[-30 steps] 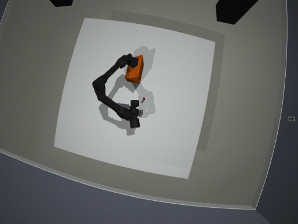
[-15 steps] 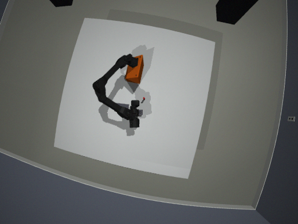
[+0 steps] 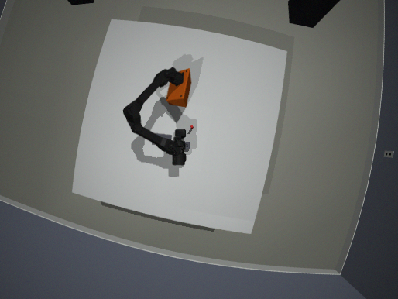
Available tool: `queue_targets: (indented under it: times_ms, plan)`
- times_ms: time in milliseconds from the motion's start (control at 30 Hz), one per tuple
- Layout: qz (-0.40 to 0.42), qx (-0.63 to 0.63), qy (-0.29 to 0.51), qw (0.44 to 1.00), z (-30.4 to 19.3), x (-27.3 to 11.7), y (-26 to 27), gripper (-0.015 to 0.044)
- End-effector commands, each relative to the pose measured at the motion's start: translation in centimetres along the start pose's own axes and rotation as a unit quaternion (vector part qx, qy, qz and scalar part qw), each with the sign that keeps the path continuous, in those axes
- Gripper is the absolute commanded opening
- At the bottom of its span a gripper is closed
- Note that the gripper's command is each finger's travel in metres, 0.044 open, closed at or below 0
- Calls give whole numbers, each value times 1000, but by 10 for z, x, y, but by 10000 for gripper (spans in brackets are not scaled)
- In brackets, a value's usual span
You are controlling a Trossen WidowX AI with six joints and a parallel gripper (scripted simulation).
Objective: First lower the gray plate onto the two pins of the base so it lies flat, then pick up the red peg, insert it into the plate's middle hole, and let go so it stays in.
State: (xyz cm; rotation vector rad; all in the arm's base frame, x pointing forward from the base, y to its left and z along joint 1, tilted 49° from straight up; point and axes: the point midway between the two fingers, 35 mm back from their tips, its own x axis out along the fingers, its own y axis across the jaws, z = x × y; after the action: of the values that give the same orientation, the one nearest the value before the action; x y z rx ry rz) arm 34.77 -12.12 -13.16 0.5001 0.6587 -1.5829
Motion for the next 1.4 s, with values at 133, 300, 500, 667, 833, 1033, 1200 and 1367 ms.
queue_targets:
  times_ms: [133,300,500,667,833,1033,1200,1367]
  plan:
    - [-2,-5,-2,1000,-1,4,-2,282]
    - [-2,-5,-2,1000,-1,4,-2,171]
    - [-2,-5,-2,1000,-1,4,-2,131]
    - [-2,-5,-1,1000,-2,-3,-1,0]
    - [-1,-6,1,1000,-4,-18,2,0]
    - [0,-6,3,1000,-6,-36,3,0]
    - [0,-6,4,1000,-7,-51,4,0]
    - [0,-6,5,1000,-8,-67,4,0]
